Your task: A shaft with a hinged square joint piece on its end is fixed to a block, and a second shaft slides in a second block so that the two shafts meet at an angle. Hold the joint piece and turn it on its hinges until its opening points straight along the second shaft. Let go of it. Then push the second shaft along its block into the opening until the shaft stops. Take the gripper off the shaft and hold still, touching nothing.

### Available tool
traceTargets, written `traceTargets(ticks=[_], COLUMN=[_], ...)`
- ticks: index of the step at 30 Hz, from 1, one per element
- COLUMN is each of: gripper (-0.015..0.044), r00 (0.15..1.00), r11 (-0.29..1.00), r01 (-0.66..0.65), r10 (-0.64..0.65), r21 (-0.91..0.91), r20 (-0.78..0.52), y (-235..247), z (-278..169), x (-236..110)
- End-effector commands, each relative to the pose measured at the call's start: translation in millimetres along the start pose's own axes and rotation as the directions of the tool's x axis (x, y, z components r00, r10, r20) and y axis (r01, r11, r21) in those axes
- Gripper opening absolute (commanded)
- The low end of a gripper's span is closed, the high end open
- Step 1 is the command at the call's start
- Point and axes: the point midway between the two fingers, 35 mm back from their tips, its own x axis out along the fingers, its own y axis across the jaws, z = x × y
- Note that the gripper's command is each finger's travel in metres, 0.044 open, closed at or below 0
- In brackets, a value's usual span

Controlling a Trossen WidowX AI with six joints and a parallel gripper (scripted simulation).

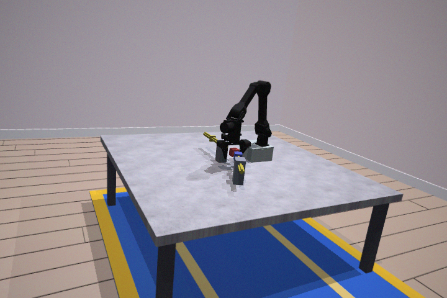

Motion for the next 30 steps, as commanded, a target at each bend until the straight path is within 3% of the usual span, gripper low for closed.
traceTargets(ticks=[1, 6, 14, 30], gripper=[0.0440, 0.0440, 0.0440, 0.0440], r00=[1.000, 0.994, 0.994, 0.998], r11=[1.000, 1.000, 1.000, 0.846], r01=[0.000, -0.006, -0.003, -0.036], r10=[0.000, 0.006, 0.001, -0.001], r21=[0.000, 0.002, -0.019, -0.532], r20=[-0.005, -0.106, -0.109, -0.068], y=[0, 0, 1, 7], z=[0, 2, 3, -2], x=[-1, -27, -30, -76])
